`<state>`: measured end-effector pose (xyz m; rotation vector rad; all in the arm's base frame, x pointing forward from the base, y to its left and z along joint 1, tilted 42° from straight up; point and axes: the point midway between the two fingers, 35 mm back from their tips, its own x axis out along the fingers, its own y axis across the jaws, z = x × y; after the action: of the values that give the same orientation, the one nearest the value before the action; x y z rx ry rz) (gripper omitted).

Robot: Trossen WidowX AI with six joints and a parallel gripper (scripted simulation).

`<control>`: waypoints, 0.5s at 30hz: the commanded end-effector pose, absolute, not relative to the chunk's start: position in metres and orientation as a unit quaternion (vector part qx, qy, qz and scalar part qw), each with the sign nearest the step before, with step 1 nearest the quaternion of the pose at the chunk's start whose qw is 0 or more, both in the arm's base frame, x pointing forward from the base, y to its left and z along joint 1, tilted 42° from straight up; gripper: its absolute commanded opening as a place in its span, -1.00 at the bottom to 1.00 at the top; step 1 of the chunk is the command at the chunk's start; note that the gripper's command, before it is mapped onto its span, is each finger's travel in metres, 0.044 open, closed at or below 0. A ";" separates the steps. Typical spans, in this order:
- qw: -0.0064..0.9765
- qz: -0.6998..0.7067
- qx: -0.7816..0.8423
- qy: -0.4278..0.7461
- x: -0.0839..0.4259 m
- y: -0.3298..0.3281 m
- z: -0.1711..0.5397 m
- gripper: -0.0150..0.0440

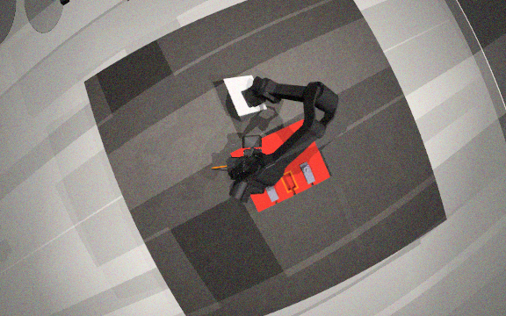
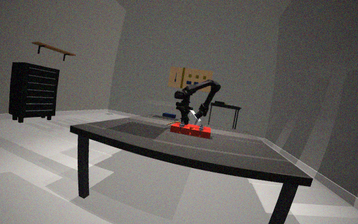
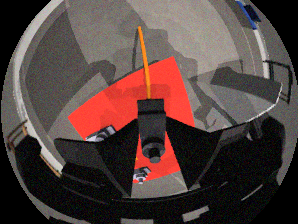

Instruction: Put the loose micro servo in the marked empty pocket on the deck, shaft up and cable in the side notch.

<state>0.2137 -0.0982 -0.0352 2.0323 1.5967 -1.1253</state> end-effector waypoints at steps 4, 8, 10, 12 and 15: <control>0.168 -0.394 0.714 0.554 0.208 -0.113 -0.014 -0.49; 0.168 -0.394 0.714 0.554 0.208 -0.112 -0.013 -0.49; 0.168 -0.394 0.714 0.554 0.207 -0.111 -0.012 -0.49; 0.168 -0.394 0.714 0.554 0.207 -0.111 -0.012 -0.49; 0.168 -0.394 0.714 0.554 0.207 -0.111 -0.012 -0.49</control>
<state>0.2074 -0.1093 -0.0141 2.0346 1.5840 -1.1240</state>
